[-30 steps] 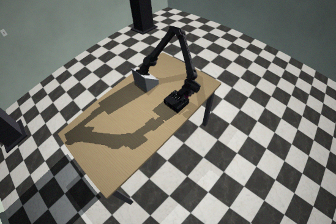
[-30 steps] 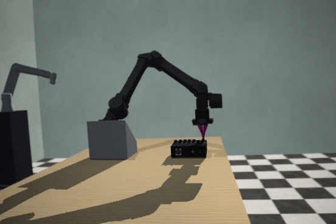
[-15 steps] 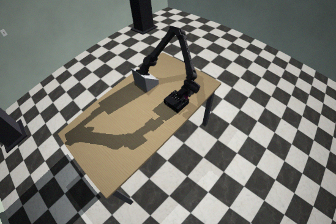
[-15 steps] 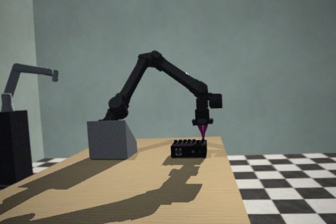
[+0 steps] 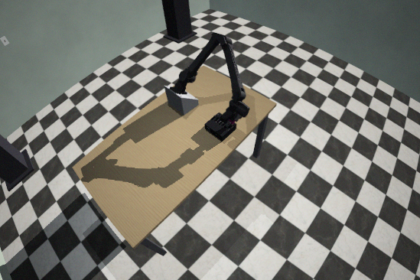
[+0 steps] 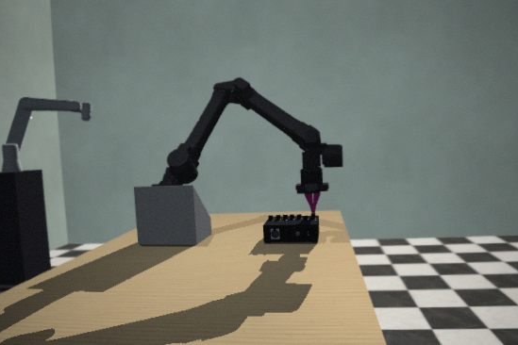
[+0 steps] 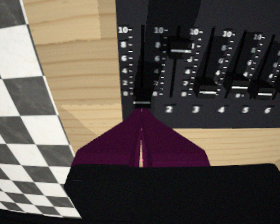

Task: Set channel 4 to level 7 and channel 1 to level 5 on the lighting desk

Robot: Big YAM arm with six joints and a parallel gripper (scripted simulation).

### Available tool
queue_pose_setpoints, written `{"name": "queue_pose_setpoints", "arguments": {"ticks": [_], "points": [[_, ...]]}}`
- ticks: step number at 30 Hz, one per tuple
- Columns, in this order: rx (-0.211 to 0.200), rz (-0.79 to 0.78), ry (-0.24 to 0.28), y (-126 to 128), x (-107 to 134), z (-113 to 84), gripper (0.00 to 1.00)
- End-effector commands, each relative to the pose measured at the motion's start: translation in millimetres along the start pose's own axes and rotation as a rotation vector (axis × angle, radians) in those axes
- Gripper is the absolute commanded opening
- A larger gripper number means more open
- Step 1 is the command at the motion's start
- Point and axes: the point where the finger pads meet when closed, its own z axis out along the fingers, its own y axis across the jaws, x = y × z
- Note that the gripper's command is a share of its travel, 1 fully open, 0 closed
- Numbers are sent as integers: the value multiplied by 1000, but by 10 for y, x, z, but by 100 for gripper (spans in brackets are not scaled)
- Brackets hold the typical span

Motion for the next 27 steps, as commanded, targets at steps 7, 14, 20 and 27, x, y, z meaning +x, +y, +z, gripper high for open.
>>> {"name": "queue_pose_setpoints", "arguments": {"ticks": [7,14,20,27], "points": [[-35,5,-10,110,-193,-104,0],[-38,3,-10,123,-226,-111,0],[-40,3,-10,134,-246,-116,0],[-39,4,-10,137,-258,-119,0]]}}
